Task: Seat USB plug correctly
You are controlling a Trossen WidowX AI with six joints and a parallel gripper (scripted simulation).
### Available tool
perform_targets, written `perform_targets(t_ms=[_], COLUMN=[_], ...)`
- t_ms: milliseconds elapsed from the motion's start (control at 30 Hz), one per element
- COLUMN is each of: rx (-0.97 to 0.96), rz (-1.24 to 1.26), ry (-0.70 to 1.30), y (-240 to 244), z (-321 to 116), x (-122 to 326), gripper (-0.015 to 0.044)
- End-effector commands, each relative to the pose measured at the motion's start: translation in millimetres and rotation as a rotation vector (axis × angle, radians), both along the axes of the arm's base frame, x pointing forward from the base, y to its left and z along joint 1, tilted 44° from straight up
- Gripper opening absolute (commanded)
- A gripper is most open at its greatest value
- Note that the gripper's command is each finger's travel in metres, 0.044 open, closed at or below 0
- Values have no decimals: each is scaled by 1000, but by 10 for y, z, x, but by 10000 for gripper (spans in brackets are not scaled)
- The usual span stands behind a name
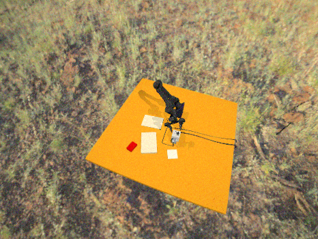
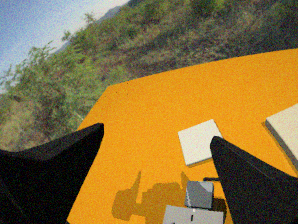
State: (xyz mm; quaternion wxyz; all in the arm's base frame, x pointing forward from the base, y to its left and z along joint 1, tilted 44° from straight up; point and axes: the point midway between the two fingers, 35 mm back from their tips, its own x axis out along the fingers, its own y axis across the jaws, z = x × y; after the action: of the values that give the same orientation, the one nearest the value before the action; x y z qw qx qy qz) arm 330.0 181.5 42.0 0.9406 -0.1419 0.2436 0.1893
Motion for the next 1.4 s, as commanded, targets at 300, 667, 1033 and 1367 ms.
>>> perform_targets(t_ms=[300,667,1033,1367], rx=[-674,-1509,-1606,-1607], rz=[198,730,820,820], ry=[348,833,900,900], y=[35,-178,-224,-250], z=[-654,-593,-496,-522], x=[-1,-316,-354,-347], gripper=[440,440,440,440])
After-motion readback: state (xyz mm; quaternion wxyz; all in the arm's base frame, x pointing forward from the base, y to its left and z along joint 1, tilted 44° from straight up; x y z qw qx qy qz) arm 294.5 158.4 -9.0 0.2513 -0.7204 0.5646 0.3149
